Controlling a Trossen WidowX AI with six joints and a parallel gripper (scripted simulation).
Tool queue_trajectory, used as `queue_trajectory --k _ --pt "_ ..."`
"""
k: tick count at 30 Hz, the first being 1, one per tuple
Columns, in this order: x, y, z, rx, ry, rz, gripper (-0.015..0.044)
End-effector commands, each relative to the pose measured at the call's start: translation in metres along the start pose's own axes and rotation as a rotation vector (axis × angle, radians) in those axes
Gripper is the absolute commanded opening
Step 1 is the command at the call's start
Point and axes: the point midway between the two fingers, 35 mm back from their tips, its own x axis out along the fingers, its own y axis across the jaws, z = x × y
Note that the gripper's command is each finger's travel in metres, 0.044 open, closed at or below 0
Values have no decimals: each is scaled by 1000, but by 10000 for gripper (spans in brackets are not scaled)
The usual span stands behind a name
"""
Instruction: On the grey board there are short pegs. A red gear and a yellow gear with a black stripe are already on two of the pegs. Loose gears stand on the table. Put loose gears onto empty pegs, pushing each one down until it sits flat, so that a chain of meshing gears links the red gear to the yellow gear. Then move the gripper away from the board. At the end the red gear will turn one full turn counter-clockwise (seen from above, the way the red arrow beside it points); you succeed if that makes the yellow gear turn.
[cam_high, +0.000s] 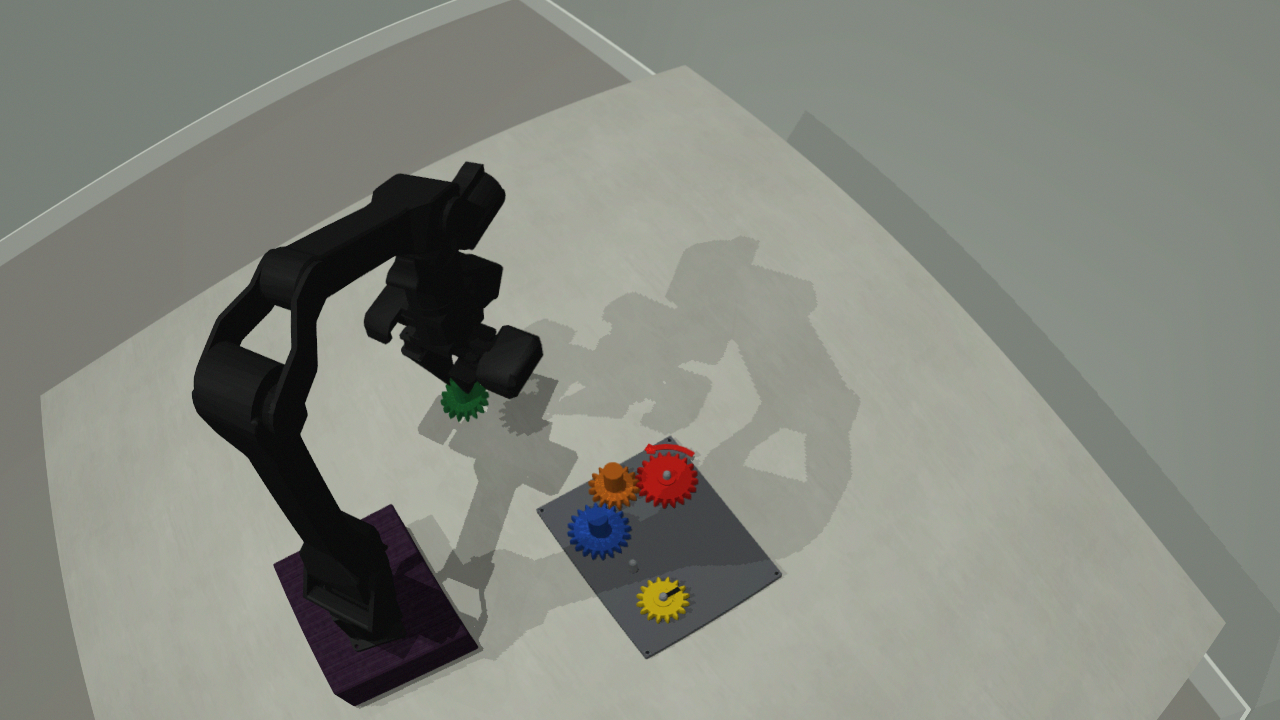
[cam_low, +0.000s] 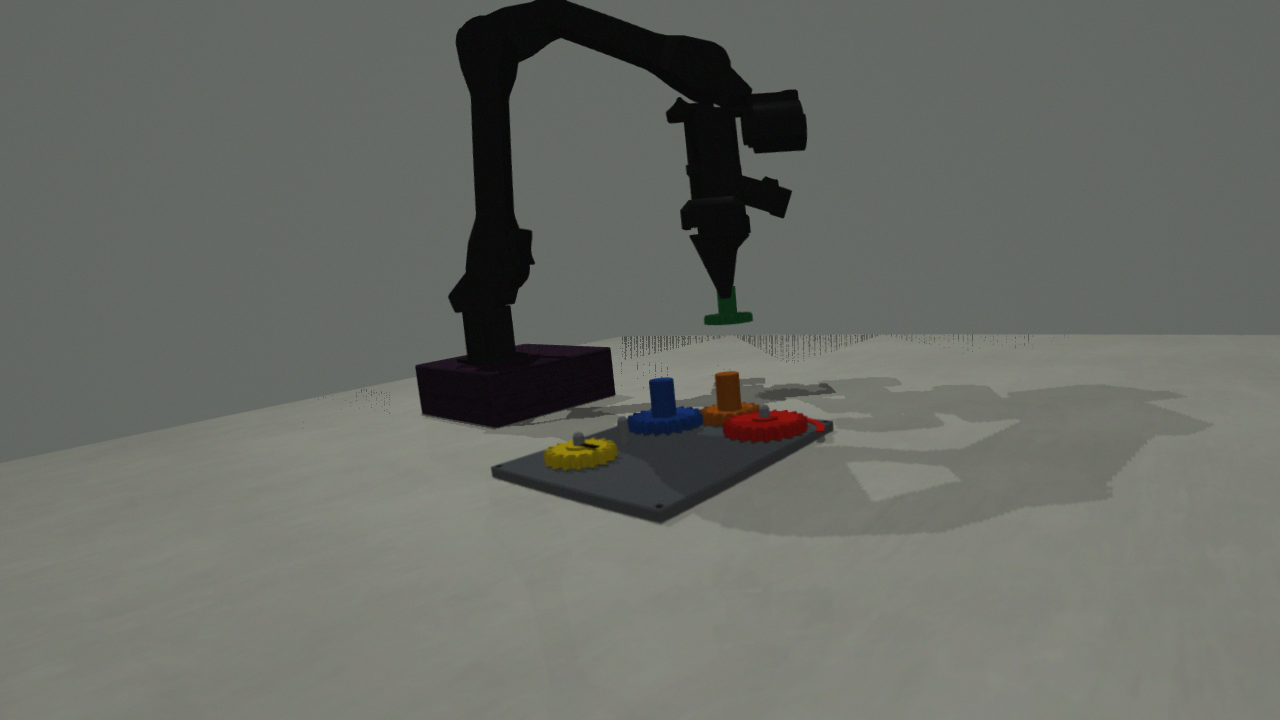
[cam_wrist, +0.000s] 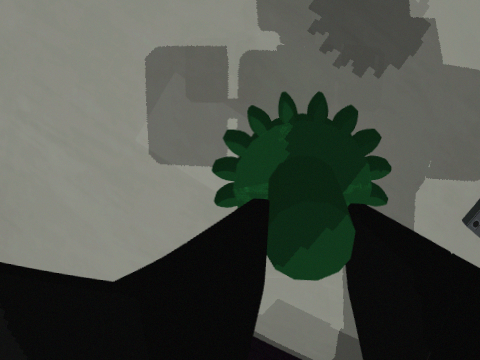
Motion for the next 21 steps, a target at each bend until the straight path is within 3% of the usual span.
queue_trajectory --k 1,21 --pt "-10 0 1 4 -8 1 0" --pt "-62 -1 -8 4 -7 1 0"
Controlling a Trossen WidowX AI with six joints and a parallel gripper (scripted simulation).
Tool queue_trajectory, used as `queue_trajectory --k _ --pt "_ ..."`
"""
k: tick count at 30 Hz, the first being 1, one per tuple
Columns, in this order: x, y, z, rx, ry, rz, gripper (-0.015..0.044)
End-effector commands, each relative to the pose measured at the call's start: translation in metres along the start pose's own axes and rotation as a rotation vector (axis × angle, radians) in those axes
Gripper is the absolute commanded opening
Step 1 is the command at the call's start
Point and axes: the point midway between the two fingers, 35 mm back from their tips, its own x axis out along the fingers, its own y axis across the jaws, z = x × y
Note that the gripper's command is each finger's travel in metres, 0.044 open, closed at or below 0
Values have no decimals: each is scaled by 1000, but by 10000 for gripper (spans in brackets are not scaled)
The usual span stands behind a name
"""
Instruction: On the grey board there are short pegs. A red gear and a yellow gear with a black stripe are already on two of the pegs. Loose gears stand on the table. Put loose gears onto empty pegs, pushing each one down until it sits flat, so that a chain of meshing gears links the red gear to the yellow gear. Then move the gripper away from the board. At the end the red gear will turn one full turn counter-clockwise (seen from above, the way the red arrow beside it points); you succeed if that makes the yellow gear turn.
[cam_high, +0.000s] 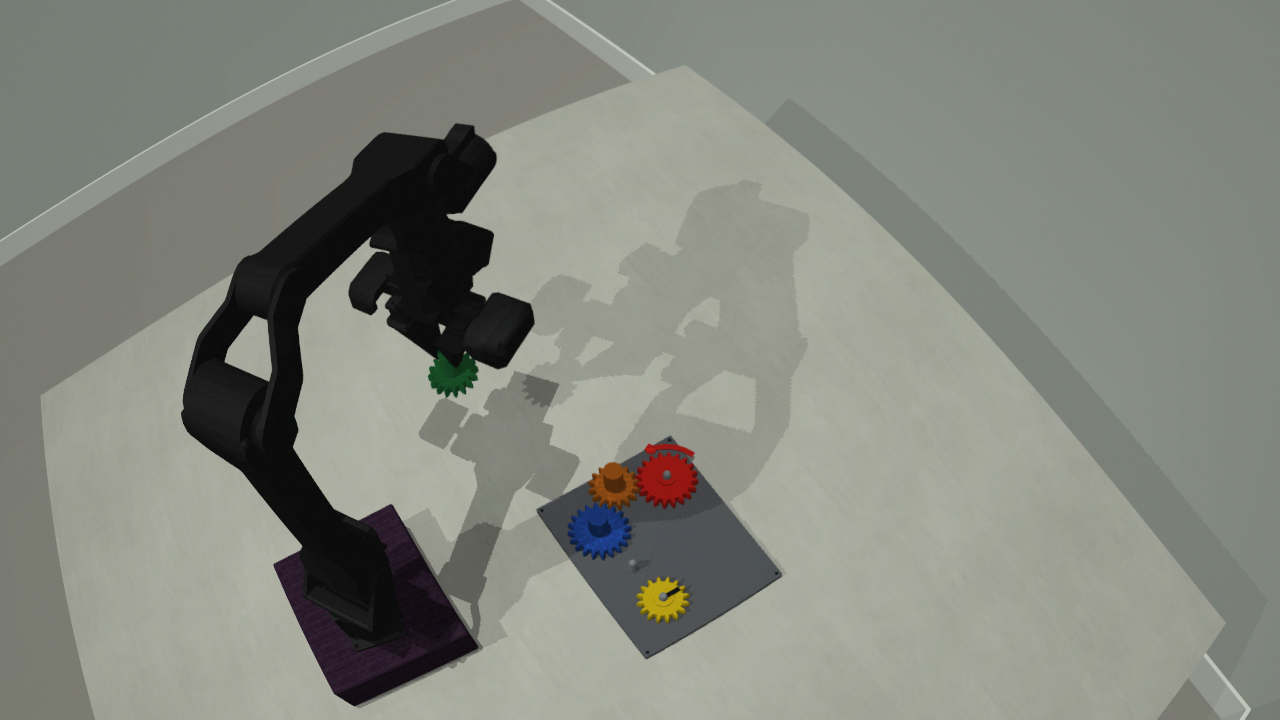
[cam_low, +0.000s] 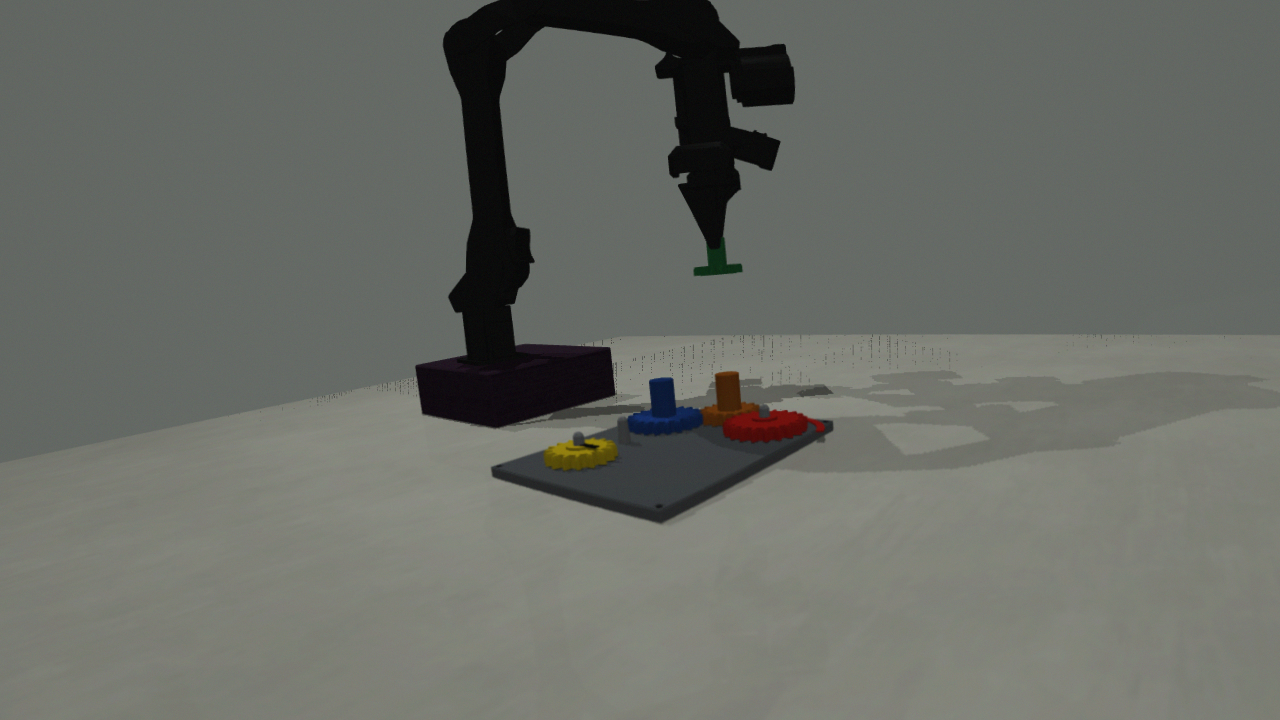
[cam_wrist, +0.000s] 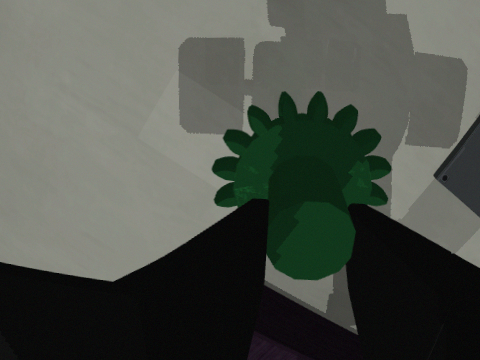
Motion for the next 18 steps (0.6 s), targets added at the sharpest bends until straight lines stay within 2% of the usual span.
queue_trajectory --k 1,18 --pt "-10 0 -2 4 -8 0 0" --pt "-5 -24 2 4 -7 -1 0"
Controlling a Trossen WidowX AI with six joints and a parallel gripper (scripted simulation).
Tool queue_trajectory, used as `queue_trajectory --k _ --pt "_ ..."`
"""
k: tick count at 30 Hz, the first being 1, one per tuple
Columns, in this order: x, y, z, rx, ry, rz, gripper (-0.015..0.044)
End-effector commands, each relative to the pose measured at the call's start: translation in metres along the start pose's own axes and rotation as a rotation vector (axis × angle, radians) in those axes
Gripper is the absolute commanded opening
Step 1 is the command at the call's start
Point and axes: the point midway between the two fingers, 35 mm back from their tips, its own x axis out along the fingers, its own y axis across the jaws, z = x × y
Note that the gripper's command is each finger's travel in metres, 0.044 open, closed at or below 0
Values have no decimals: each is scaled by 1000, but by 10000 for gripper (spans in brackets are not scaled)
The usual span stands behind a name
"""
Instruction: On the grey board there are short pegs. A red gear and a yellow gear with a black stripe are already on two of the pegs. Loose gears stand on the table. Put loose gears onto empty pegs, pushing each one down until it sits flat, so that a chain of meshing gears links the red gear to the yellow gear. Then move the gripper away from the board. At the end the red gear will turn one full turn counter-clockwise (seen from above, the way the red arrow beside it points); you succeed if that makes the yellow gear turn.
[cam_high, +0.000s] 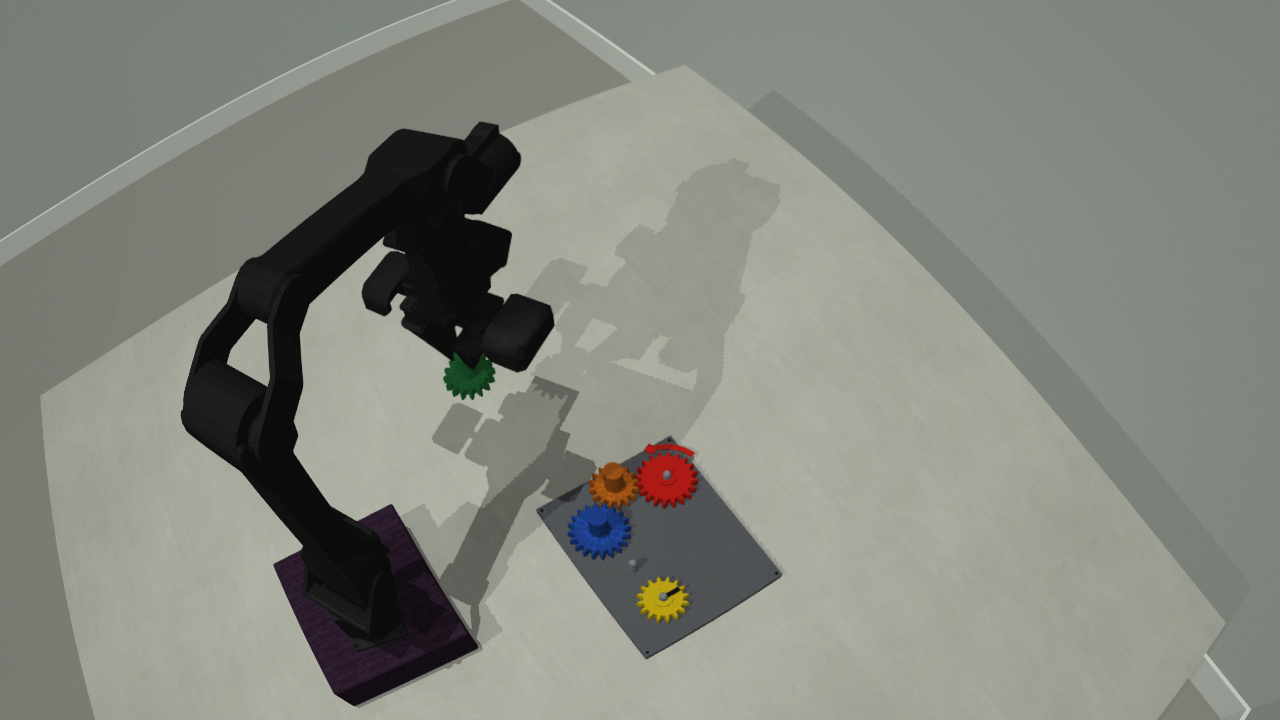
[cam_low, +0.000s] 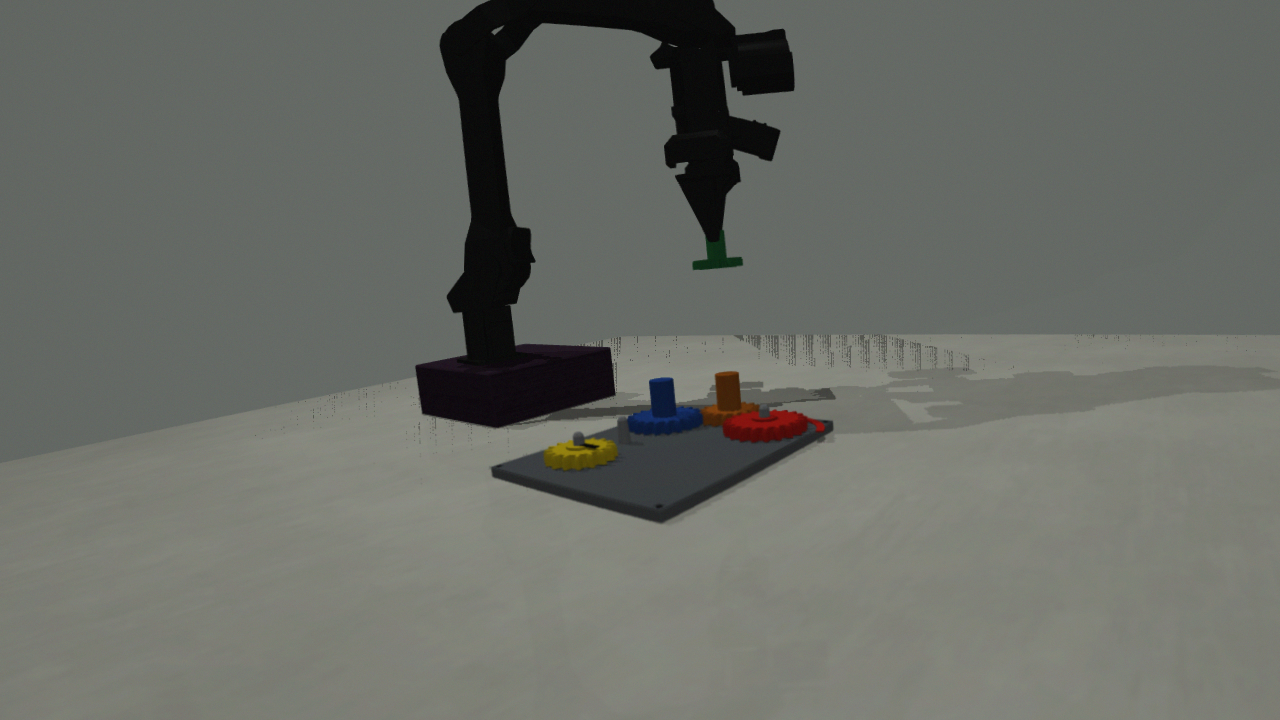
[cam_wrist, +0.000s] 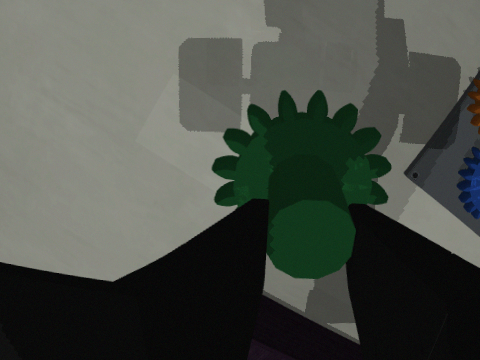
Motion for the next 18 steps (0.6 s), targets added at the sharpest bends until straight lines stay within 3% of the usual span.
queue_trajectory --k 1,18 --pt "3 -6 1 -2 0 2 0" --pt "15 -39 3 -3 -1 -2 0"
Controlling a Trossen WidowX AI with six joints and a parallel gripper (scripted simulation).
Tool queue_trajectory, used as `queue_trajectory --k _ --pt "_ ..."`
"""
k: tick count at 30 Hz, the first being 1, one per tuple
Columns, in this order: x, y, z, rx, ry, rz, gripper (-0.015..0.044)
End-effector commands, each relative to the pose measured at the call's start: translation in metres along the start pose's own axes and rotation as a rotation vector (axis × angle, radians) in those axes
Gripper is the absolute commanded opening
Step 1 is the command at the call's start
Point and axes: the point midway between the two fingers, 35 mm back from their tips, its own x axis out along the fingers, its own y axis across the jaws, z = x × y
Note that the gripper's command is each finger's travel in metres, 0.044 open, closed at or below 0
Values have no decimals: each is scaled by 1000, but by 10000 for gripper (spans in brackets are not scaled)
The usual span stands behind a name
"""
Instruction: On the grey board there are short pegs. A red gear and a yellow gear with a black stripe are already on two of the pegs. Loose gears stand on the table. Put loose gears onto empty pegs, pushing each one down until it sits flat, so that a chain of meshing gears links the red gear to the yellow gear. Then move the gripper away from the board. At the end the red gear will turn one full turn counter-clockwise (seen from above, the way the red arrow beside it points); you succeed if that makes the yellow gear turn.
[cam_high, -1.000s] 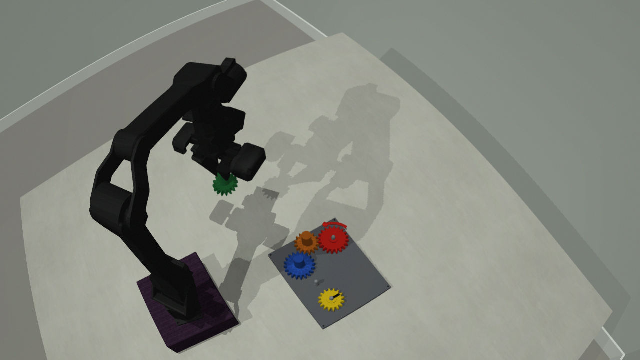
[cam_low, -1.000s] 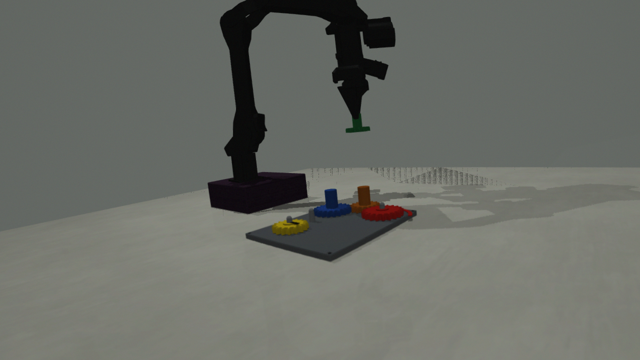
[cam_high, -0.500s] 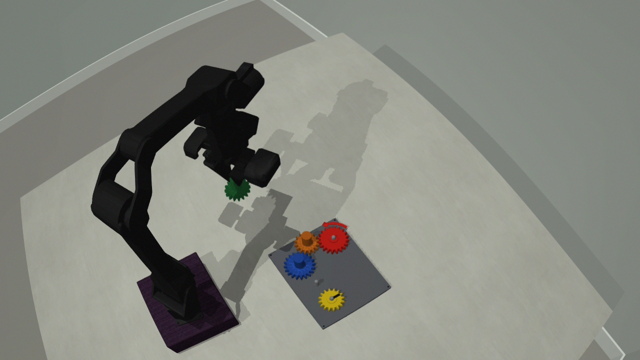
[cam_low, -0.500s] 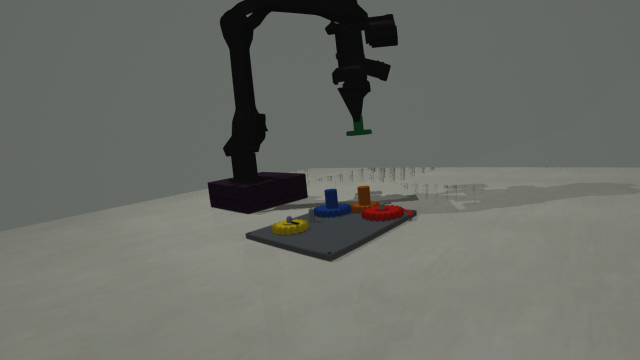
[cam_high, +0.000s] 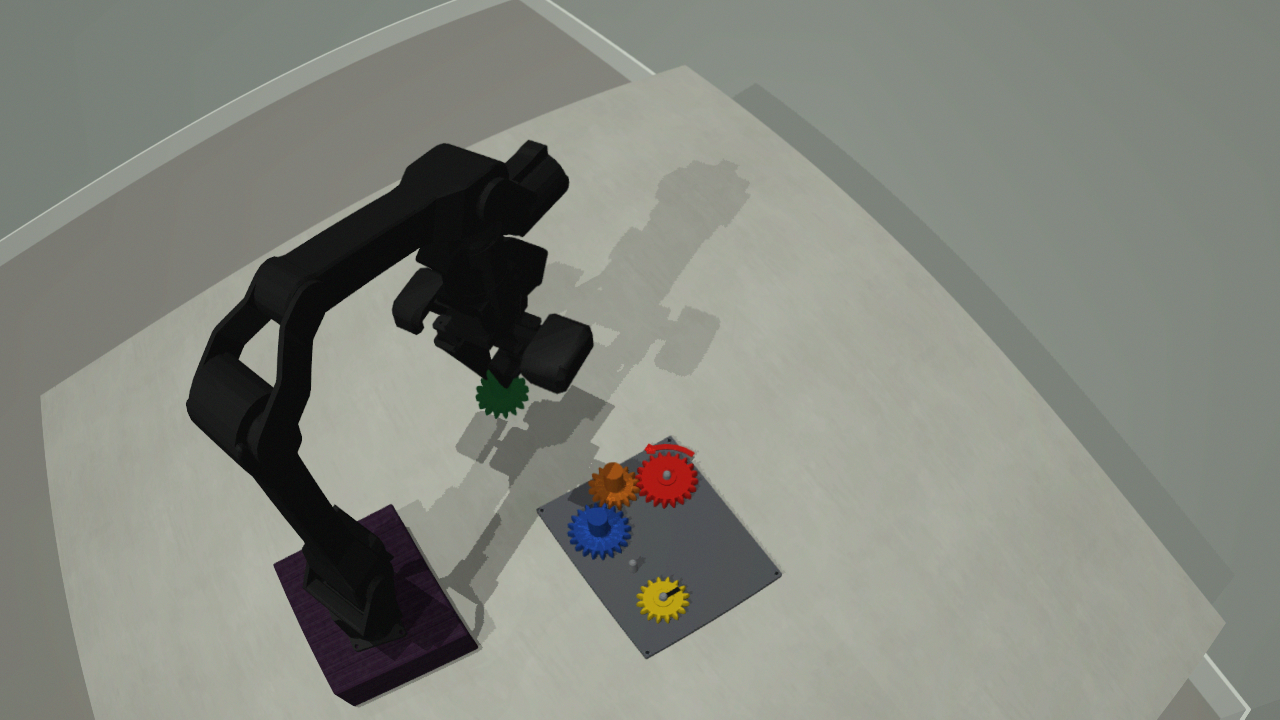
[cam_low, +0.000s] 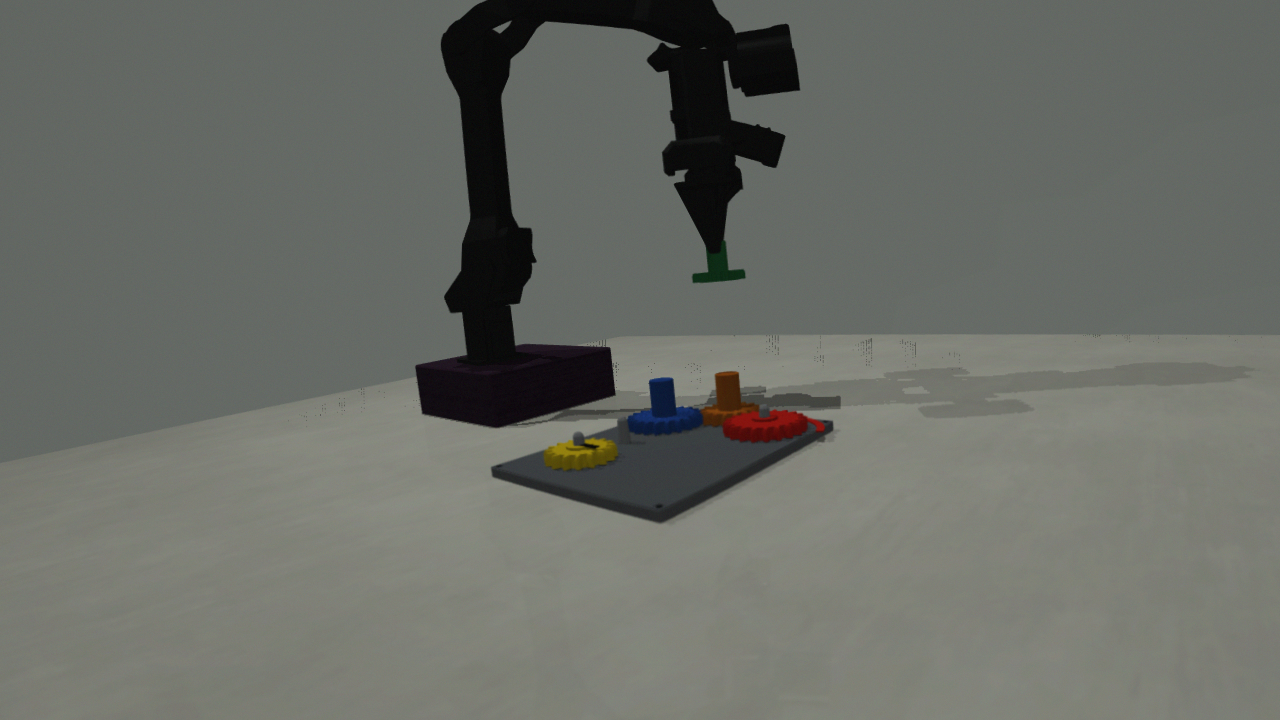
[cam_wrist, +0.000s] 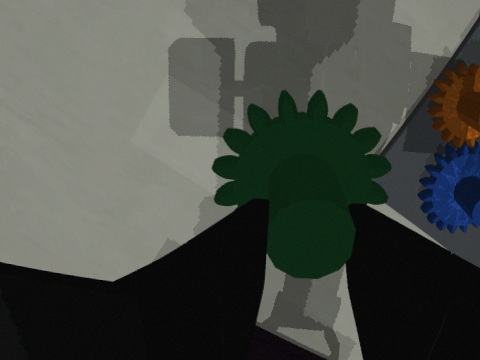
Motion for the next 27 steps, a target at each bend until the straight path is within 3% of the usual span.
queue_trajectory --k 1,27 --pt "3 -6 0 -2 -1 3 0" --pt "21 -58 -7 -2 1 -1 0"
